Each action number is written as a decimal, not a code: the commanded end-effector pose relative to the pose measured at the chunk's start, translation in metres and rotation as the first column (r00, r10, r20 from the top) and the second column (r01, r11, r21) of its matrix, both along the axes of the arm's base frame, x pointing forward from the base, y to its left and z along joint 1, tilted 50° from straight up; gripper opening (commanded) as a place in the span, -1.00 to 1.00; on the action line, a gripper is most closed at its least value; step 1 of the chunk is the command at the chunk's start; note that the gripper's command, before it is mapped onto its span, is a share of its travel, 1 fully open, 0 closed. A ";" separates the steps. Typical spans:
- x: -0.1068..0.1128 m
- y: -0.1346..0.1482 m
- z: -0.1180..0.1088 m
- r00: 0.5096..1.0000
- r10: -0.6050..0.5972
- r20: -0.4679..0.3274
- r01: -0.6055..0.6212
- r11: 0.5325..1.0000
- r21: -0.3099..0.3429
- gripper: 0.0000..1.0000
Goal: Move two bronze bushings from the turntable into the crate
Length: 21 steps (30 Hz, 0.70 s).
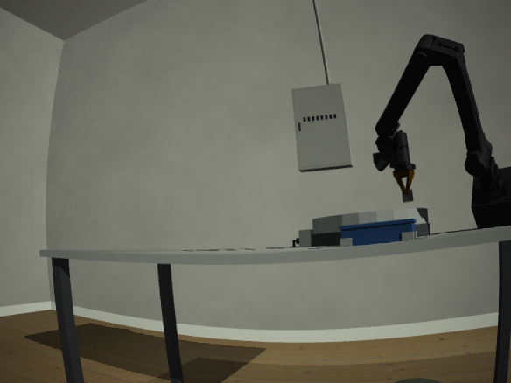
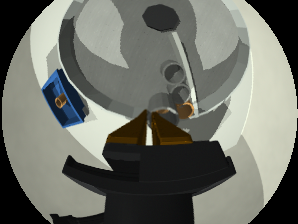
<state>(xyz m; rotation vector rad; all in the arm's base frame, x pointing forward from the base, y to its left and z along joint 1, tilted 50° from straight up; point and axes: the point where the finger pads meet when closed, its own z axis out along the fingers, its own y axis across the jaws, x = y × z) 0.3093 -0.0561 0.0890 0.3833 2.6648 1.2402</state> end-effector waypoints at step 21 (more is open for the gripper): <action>0.019 -0.007 0.007 1.000 0.008 0.020 -0.007 1.000 -0.017 -1.00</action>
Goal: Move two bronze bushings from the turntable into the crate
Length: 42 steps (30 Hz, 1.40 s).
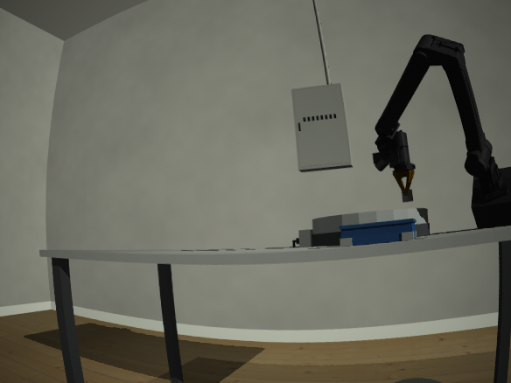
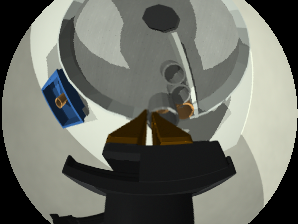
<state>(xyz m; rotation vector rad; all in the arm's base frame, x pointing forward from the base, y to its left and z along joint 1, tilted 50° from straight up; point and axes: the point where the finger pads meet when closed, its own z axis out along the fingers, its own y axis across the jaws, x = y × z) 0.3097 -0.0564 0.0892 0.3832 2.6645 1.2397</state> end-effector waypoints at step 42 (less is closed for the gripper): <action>0.147 -0.042 0.013 1.000 0.010 0.019 -0.010 1.000 -0.011 -1.00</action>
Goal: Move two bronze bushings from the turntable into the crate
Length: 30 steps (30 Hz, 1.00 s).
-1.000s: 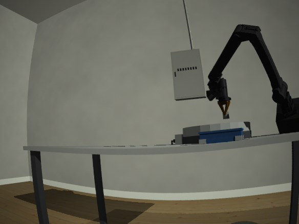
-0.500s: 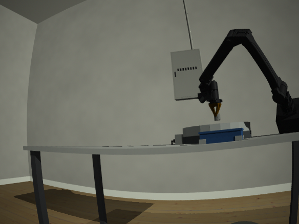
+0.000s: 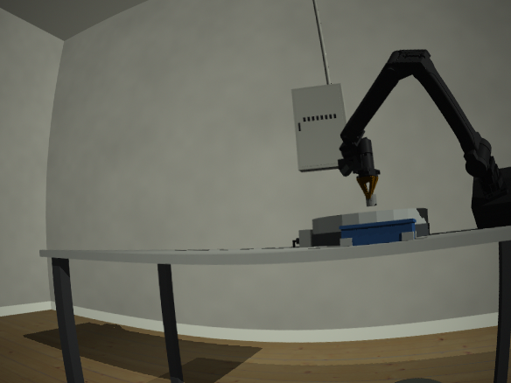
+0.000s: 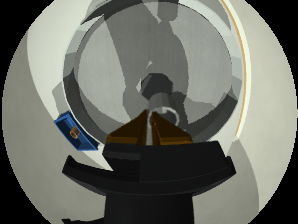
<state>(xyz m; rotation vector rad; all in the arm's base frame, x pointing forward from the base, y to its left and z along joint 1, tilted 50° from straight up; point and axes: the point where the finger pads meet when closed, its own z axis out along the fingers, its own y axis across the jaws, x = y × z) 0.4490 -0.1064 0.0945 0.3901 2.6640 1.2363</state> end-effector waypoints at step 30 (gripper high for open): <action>0.010 0.009 0.012 1.000 0.014 0.020 -0.014 1.000 -0.010 -1.00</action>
